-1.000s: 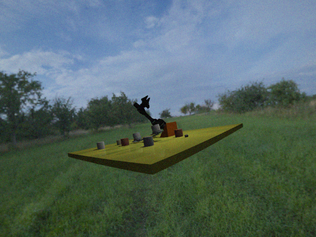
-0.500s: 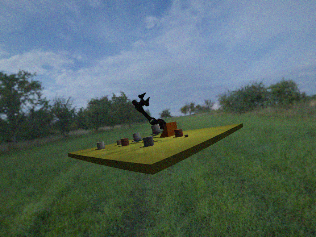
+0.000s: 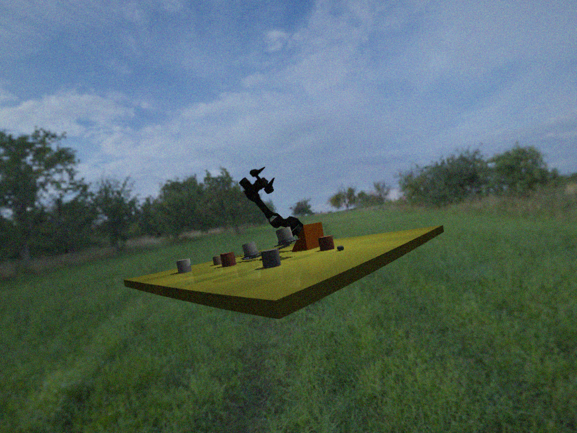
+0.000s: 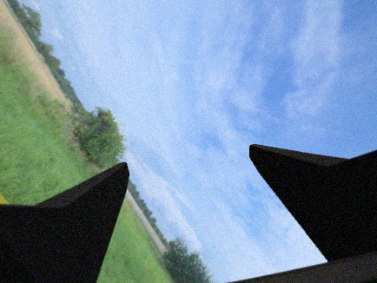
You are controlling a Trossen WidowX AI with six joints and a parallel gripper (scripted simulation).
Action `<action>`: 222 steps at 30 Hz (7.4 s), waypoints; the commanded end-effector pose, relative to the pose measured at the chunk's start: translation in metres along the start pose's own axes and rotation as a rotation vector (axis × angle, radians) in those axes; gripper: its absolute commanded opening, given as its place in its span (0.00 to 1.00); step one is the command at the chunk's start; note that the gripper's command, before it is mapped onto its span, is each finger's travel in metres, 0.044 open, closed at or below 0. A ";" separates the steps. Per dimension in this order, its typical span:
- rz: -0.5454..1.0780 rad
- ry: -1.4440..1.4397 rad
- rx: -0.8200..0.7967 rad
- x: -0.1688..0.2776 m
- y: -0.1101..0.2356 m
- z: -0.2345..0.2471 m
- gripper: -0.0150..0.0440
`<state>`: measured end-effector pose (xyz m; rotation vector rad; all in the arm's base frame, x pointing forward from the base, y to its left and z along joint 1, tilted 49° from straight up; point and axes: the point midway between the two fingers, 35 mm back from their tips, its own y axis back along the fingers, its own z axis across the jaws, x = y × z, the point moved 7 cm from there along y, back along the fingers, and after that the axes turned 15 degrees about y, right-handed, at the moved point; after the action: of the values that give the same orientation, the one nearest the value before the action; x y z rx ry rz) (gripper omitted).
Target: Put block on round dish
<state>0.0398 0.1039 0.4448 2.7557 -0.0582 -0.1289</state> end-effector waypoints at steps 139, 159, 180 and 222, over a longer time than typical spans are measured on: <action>2.605 -1.674 1.511 0.253 -0.048 0.226 1.00; 2.640 -1.638 2.213 0.282 0.017 0.237 1.00; 2.638 -1.642 2.214 0.284 0.034 0.271 1.00; 2.632 -1.639 2.212 0.283 0.049 0.300 0.48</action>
<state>0.2904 -0.0712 0.1611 0.5881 1.7214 0.5779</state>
